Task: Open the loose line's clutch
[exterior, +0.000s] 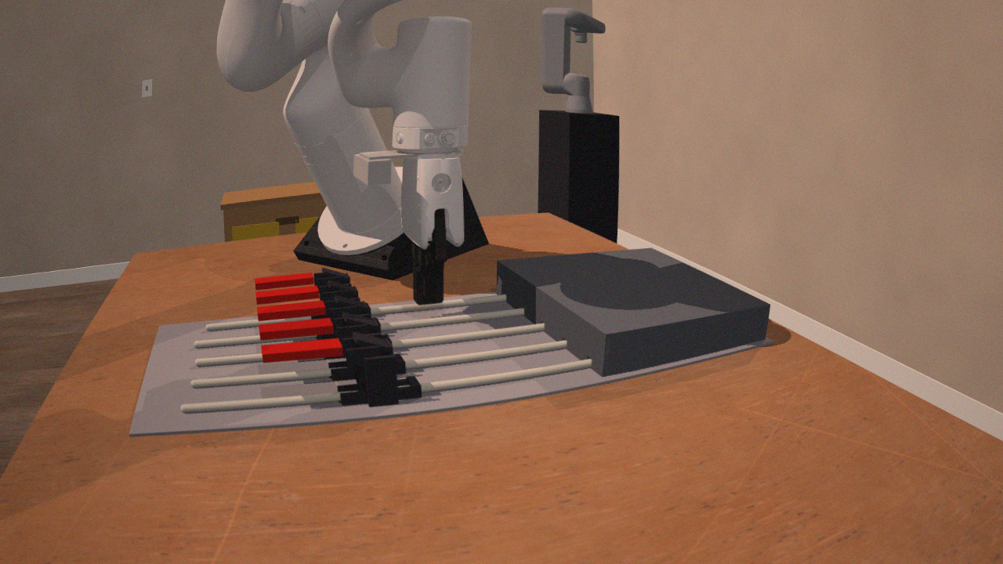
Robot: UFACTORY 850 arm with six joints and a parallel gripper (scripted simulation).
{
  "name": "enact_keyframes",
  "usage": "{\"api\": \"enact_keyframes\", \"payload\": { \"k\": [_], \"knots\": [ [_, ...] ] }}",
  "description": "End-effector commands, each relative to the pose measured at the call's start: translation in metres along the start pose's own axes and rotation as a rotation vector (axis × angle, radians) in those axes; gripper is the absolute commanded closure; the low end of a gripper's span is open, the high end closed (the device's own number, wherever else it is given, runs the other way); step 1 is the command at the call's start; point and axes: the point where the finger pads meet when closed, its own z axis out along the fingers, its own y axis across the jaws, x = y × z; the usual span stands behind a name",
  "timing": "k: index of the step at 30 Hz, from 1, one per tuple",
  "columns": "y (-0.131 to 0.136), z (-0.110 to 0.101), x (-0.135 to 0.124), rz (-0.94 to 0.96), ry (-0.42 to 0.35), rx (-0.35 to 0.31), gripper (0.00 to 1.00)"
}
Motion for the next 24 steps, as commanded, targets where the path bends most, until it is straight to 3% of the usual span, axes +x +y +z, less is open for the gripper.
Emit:
{"api": "enact_keyframes", "payload": {
  "k": [1, 24],
  "knots": [
    [-0.002, 0.0132, -0.0003, 0.002, -0.003, 0.012, 1.0],
    [-0.0051, 0.0189, -0.0004, 0.002, -0.003, 0.012, 1.0]
  ]
}}
